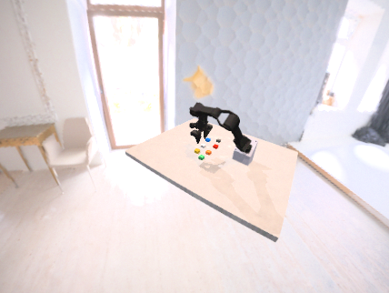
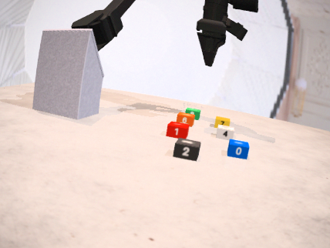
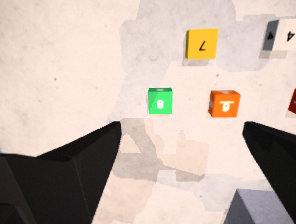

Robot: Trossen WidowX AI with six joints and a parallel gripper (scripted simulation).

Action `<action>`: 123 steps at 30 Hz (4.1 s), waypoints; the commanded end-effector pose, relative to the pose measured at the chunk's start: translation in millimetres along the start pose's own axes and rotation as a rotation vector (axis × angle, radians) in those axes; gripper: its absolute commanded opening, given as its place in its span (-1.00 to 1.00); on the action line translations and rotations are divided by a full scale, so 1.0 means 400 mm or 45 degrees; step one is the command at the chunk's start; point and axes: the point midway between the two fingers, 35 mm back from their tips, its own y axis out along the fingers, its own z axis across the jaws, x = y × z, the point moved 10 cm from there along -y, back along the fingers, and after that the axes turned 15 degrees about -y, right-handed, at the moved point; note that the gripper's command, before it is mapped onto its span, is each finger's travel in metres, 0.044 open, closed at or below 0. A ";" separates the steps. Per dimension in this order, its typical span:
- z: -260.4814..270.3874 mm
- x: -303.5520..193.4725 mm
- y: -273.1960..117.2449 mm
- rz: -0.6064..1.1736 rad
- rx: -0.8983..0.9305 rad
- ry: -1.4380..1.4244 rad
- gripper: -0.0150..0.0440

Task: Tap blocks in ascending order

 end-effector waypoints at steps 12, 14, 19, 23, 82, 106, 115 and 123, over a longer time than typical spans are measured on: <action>0.057 -0.050 0.001 -0.007 0.007 0.001 0.86; 0.057 -0.050 0.001 -0.007 0.007 0.001 0.86; 0.057 -0.050 0.001 -0.007 0.007 0.001 0.86; 0.053 -0.047 0.001 -0.007 0.007 0.001 0.86; -0.638 0.037 -0.001 -0.009 -0.006 -0.006 0.86; -0.638 0.039 0.202 -0.010 -0.003 -0.006 -0.29; -0.638 0.039 0.202 -0.010 -0.003 -0.006 -0.42; -0.638 0.039 0.215 -0.011 -0.003 -0.006 -0.42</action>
